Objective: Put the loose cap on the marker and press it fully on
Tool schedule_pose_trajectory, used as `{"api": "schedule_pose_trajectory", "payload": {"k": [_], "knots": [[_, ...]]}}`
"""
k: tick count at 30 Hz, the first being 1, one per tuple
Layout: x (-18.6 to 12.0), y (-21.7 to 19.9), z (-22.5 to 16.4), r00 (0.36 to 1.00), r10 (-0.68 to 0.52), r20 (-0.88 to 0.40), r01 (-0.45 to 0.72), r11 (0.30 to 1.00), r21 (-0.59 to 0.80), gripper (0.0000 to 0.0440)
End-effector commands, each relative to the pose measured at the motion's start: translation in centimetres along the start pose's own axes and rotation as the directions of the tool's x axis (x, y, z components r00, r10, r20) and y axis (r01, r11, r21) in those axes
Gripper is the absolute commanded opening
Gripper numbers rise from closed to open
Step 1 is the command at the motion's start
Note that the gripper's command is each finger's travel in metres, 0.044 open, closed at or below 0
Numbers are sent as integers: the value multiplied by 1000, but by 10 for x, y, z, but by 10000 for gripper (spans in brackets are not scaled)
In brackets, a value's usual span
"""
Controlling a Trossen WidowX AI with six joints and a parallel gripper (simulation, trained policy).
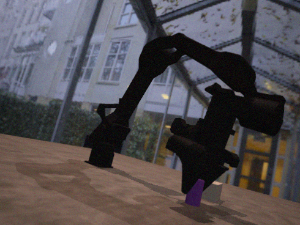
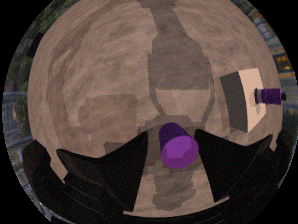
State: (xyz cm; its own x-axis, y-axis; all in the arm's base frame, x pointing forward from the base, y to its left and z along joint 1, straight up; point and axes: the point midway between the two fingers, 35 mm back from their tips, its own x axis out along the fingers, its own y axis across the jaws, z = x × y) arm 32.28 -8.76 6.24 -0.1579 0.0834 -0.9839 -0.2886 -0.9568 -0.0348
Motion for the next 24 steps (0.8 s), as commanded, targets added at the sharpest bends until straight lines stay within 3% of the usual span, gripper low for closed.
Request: {"api": "schedule_pose_trajectory", "payload": {"k": [1, 6, 24], "knots": [[3, 0, 0, 1000, 19, -8, -20, 1000, -13, 189], [-7, -1, 0, 999, 34, -41, -35, 999, -23, 73], [-72, -39, 8, 987, 49, -154, -67, 992, -110, 33]]}}
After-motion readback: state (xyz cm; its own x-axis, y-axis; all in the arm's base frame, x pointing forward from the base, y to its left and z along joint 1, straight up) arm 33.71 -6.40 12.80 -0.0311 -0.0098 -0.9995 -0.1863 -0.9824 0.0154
